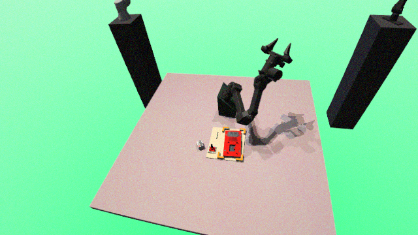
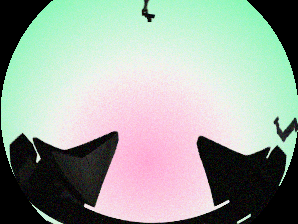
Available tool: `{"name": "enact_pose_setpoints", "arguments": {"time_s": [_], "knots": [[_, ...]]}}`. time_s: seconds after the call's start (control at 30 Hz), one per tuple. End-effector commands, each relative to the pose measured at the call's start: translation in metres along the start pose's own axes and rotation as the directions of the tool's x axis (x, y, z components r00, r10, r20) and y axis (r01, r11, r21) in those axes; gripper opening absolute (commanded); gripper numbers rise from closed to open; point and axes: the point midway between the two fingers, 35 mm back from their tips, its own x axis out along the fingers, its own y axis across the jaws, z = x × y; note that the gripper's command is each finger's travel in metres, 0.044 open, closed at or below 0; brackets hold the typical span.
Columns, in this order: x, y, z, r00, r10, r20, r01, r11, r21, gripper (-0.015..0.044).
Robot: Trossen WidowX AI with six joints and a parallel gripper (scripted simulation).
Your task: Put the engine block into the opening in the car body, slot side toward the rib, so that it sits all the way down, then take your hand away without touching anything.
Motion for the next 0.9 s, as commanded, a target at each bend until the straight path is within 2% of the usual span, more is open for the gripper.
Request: {"name": "enact_pose_setpoints", "arguments": {"time_s": [0.0,0.03,0.43,0.87], "knots": [[0.0,0.0,0.0,1.0,0.0,0.0,0.0,1.0,0.0,0.0426],[0.001,-0.001,0.0,1.0,-0.004,-0.001,0.004,1.0,-0.002,0.044],[0.026,-0.064,-0.014,0.959,-0.262,-0.11,0.246,0.959,-0.138,0.044],[0.033,-0.133,-0.049,0.821,-0.503,-0.269,0.413,0.849,-0.329,0.044]]}}
